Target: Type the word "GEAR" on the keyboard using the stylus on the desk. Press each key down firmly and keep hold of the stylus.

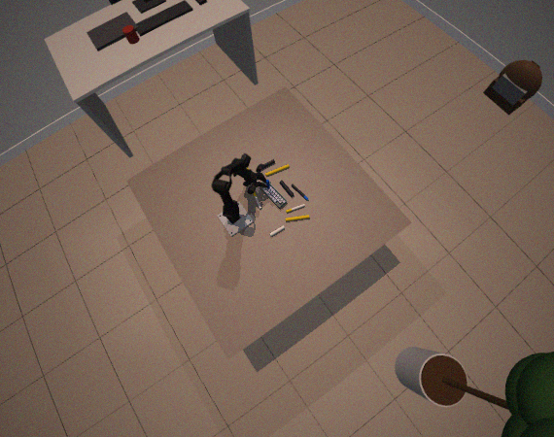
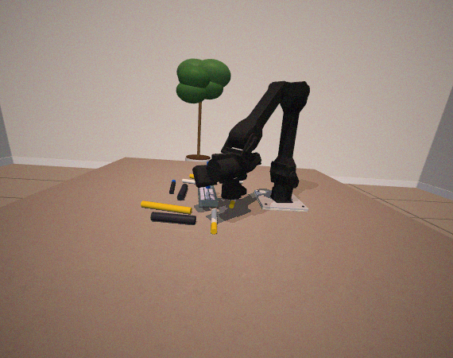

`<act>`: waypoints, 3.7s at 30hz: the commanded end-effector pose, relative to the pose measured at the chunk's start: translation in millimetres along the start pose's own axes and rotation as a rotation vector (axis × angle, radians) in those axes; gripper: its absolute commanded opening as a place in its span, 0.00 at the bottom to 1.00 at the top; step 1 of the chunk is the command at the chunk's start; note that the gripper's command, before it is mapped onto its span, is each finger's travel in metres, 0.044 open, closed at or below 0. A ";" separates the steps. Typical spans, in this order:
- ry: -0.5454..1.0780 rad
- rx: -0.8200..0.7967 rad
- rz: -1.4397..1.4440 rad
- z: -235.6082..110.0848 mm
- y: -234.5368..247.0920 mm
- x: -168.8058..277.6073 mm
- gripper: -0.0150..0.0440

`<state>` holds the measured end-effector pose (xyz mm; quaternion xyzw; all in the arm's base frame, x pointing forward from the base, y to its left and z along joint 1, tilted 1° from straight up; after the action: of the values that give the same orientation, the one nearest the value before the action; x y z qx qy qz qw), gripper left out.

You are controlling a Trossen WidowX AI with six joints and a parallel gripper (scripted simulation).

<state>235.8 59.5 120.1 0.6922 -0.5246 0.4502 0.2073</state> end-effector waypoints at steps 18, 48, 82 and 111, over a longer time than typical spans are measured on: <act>0.005 -0.001 -0.008 5.2 2.1 -8.4 0.39; 0.005 -0.001 -0.008 -13.0 -4.3 22.5 0.39; 0.002 -0.001 -0.007 -30.7 -14.5 -10.2 0.25; 0.002 -0.001 -0.007 -27.4 -14.0 -18.8 0.39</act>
<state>236.8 95.4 123.3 0.6940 -0.5201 0.4514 0.2103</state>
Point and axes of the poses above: the point midway between the two fingers, 35 mm back from their tips, its own z axis out along the fingers, its own y axis across the jaws, x = y × z, the point moved 7 cm from there along -z, back along the fingers, and after that the axes turned 11 degrees about z, right-handed, at the moved point
